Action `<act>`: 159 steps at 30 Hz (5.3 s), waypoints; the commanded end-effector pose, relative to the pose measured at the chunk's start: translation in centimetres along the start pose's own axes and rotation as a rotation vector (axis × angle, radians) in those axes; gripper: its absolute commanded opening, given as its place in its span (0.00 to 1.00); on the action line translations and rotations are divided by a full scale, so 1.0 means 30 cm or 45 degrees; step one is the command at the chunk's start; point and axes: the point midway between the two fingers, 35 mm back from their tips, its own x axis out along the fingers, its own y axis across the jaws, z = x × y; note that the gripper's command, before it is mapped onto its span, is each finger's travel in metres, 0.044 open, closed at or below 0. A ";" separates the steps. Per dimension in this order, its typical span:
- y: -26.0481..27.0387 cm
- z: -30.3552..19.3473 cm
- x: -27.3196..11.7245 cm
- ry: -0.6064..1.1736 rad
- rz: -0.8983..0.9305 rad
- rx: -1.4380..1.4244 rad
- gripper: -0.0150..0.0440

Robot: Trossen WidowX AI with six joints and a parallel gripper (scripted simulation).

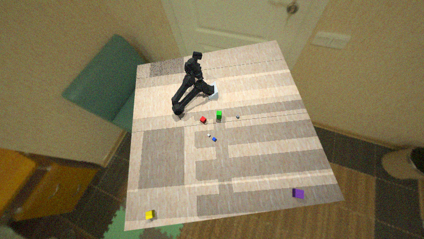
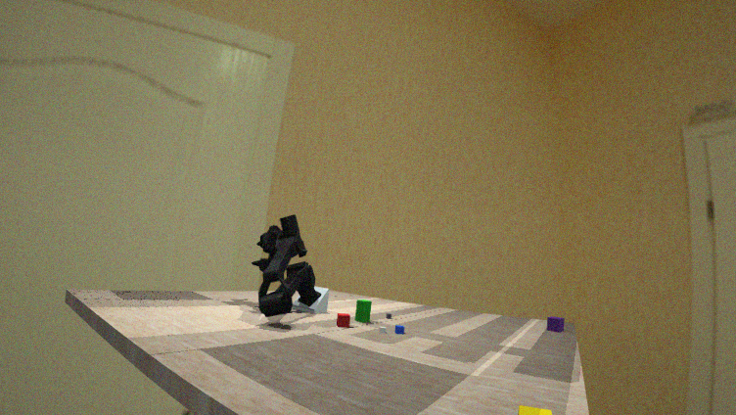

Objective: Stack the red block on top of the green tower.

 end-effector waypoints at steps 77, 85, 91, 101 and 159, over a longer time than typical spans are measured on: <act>0.562 -0.054 -1.218 2.102 -1.851 3.525 1.00; 0.620 -0.084 -1.205 2.100 -1.853 3.522 1.00; 0.704 -0.121 -1.180 2.105 -1.852 3.524 1.00; 0.722 -0.129 -1.178 2.105 -1.853 3.524 1.00; 0.831 -0.181 -1.145 2.109 -1.851 3.525 0.41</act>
